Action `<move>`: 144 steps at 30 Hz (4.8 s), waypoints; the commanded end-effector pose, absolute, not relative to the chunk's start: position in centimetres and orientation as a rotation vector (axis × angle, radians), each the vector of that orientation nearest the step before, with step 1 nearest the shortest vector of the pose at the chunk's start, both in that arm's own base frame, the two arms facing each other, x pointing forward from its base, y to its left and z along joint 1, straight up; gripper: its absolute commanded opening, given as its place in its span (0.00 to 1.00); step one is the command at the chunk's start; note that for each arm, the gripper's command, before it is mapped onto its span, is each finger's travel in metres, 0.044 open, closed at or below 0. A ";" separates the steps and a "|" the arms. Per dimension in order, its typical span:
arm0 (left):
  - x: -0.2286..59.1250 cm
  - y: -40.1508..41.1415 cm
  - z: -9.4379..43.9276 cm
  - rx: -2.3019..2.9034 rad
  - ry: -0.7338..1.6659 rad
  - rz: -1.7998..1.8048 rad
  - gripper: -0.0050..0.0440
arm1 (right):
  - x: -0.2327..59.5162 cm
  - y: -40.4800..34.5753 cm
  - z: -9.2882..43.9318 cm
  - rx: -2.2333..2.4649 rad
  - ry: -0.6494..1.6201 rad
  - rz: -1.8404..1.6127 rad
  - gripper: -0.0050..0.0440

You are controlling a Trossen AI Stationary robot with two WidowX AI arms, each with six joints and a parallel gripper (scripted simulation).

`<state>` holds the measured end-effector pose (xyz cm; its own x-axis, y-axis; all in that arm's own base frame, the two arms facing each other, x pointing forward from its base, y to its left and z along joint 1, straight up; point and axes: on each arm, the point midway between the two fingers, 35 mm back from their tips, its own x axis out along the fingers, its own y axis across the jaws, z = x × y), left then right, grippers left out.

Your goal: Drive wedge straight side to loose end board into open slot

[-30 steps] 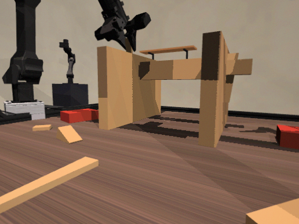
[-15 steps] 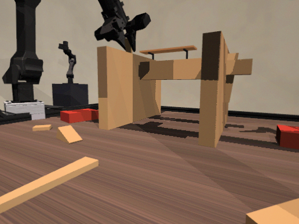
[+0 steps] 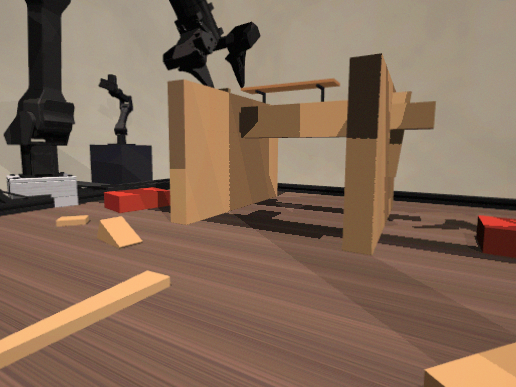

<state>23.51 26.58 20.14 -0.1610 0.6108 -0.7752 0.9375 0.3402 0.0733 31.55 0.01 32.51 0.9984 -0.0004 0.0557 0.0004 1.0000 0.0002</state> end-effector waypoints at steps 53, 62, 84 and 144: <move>22.3 26.8 28.9 -0.187 1.111 0.318 0.27 | 31.5 0.0 32.5 0.000 -0.056 0.000 1.00; 22.2 26.7 24.3 -0.204 1.123 0.311 0.27 | 31.5 0.0 32.5 0.000 -0.056 0.000 1.00; 22.4 26.9 21.4 -0.204 1.123 0.311 0.10 | 31.5 0.0 32.5 0.000 -0.056 0.000 1.00; 22.5 27.0 17.6 -0.181 1.098 0.317 0.10 | 31.5 0.0 32.5 0.000 -0.056 0.000 1.00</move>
